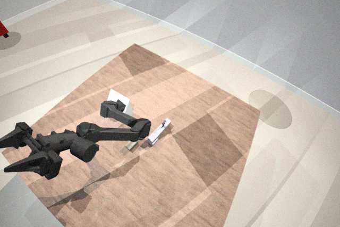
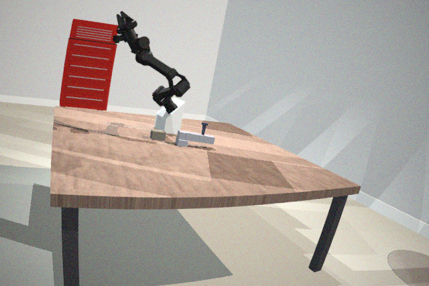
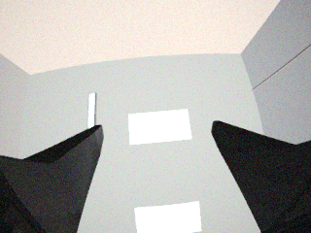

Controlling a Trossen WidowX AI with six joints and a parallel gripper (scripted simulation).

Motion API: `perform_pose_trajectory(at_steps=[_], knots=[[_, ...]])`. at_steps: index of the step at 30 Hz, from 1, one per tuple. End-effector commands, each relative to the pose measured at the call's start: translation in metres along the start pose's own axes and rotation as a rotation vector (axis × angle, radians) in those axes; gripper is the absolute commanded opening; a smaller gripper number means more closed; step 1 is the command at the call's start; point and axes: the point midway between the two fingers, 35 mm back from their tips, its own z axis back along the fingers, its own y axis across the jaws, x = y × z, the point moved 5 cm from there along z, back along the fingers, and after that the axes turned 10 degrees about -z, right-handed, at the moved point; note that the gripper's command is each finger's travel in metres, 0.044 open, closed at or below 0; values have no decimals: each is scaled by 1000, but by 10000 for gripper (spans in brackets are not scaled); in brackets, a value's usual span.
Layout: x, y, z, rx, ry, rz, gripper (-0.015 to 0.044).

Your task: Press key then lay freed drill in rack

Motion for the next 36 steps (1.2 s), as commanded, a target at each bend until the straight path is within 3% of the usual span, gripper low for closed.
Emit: perform_pose_trajectory(at_steps=[1,9,15,24,36], knots=[[0,0,0,0,0,0,374],[0,1,0,6,-3,-8,164],[-4,54,-6,214,-30,-289,6],[30,146,-1,610,-17,-787,0],[147,204,59,1222,-41,-1340,0]])
